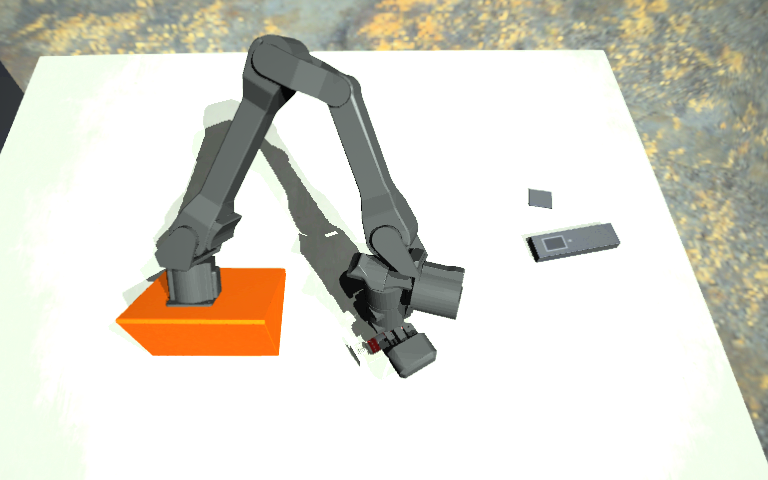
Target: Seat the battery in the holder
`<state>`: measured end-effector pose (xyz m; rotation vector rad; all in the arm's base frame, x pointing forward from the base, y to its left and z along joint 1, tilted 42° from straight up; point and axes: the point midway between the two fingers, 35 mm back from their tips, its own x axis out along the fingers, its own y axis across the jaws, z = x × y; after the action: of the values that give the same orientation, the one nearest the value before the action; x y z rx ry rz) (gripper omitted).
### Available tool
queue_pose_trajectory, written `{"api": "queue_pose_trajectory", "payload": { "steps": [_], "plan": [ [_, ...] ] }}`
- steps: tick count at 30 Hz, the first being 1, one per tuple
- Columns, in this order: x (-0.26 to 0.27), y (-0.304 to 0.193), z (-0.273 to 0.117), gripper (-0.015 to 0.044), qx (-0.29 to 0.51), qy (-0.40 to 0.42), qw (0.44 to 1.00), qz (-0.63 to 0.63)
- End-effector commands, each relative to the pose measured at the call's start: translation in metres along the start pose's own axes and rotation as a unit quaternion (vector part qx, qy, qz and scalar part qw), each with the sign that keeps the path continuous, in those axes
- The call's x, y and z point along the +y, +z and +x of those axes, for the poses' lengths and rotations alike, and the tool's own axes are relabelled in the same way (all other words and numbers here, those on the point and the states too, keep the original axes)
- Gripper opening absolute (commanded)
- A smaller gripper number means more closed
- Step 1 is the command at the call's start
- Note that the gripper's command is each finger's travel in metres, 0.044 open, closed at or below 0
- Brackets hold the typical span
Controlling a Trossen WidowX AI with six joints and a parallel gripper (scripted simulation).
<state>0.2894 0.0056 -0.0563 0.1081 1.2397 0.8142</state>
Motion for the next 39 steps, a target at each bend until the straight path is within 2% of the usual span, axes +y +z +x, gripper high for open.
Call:
{"api": "queue_pose_trajectory", "payload": {
  "steps": [1, 11, 13, 21, 39],
  "plan": [
    [0.000, 0.001, -0.004, 0.0174, 0.000, 0.000, 1.000, -0.001],
    [-0.002, 0.000, -0.014, 0.0174, 0.000, 0.000, 1.000, -0.001],
    [-0.002, -0.001, -0.018, 0.0226, 0.001, 0.003, 1.000, 0.003],
    [-0.009, -0.001, -0.086, 0.0436, 0.001, -0.001, 1.000, -0.001],
    [-0.009, -0.003, -0.088, 0.0440, 0.001, -0.001, 1.000, -0.001]
  ]
}}
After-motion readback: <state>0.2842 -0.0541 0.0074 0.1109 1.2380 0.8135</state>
